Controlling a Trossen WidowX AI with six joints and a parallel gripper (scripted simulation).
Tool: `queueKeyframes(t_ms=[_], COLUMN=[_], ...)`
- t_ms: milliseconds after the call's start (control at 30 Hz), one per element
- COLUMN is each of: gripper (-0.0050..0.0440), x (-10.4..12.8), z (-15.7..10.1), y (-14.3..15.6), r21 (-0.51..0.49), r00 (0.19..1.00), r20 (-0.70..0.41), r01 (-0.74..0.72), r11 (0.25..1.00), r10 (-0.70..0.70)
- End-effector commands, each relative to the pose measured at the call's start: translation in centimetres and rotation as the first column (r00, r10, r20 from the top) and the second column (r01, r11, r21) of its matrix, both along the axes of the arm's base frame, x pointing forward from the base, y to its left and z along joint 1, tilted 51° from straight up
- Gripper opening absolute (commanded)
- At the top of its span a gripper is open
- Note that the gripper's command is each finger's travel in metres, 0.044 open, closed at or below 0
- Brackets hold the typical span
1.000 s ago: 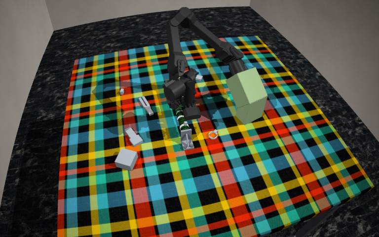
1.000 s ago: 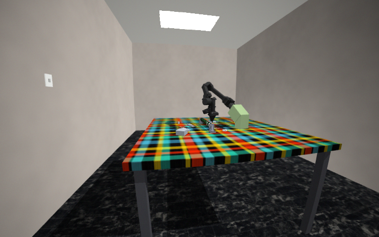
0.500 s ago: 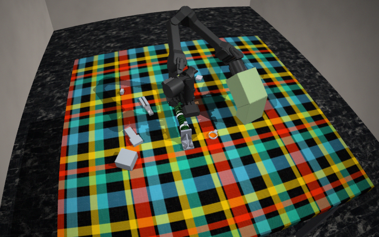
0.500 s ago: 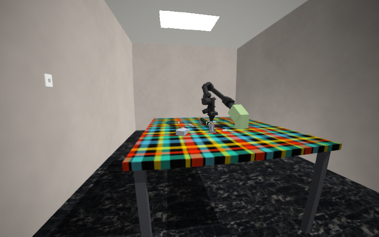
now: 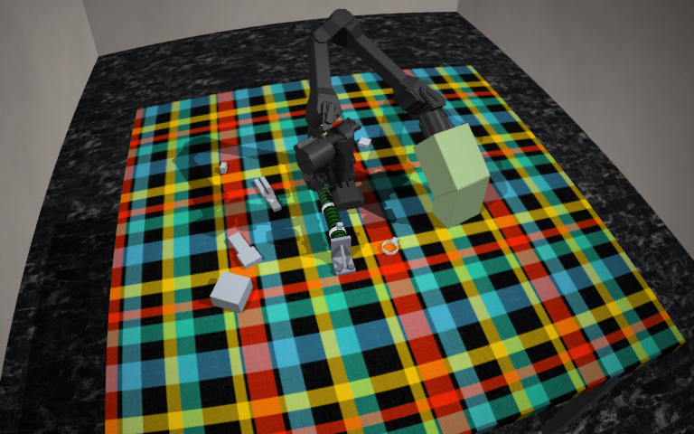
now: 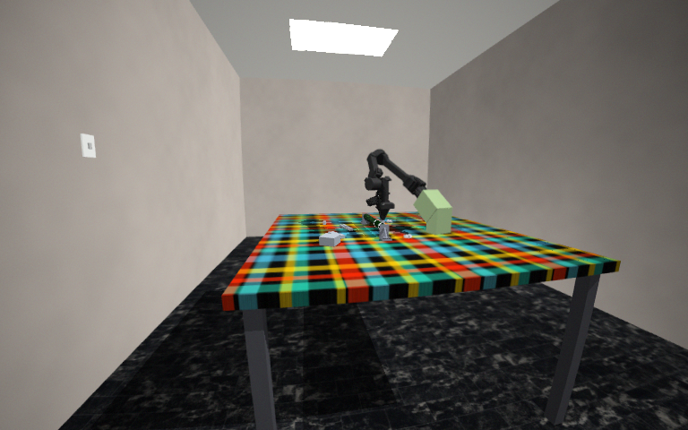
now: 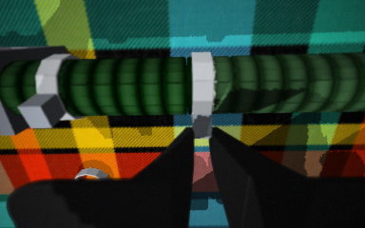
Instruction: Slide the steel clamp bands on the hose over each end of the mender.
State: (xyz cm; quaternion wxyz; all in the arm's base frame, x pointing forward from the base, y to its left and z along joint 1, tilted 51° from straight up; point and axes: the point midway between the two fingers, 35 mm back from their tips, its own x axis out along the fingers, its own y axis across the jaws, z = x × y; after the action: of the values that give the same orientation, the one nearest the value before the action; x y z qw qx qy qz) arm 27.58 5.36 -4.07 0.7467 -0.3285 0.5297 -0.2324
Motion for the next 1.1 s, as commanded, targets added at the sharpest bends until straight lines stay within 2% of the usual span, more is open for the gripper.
queueKeyframes(t_ms=[0, 1067], gripper=[0.0000, 0.0000], x=[0.0, 0.0], z=[0.6, 2.8], y=[-0.5, -2.5], r21=[-0.002, -0.002], r00=[1.000, 1.000], r20=[0.004, 0.004], r01=[-0.001, -0.001], r11=[1.000, 1.000], r10=[0.001, 0.001])
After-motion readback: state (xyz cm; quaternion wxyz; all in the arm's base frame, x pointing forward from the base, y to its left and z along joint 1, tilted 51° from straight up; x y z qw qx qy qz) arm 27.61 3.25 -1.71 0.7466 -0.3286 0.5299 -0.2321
